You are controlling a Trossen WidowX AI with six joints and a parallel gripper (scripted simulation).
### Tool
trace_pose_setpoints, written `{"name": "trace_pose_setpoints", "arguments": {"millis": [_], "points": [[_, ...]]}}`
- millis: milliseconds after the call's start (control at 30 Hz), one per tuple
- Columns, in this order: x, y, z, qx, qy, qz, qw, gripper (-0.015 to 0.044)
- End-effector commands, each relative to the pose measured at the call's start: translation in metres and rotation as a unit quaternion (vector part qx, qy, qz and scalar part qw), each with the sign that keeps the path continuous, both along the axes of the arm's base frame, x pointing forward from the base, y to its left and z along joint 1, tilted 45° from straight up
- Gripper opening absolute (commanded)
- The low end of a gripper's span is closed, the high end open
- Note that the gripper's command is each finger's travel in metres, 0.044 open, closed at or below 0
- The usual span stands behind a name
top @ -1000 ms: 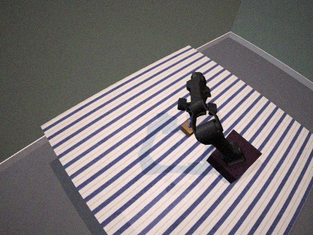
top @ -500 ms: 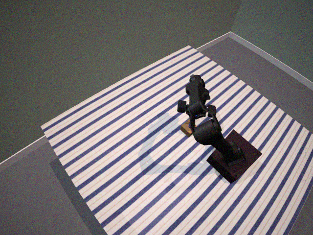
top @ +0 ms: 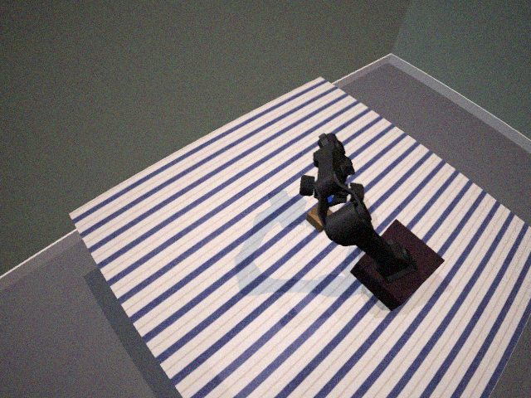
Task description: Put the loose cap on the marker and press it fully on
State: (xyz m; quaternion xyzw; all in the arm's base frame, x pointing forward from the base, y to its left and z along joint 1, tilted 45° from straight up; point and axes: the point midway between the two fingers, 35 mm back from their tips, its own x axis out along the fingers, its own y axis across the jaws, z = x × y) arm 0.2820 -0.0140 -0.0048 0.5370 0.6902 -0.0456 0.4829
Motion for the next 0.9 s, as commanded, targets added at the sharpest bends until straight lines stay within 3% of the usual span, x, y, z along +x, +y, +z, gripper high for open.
{"name": "trace_pose_setpoints", "arguments": {"millis": [0,533,867], "points": [[0.0010,0.0060,-0.0046,0.003,-0.001,-0.003,1.000,0.0000],[0.0006,0.0136,-0.0114,0.003,-0.001,-0.002,1.000,0.0000],[0.0001,0.0127,-0.0113,0.001,-0.001,0.000,1.000,0.0263]]}}
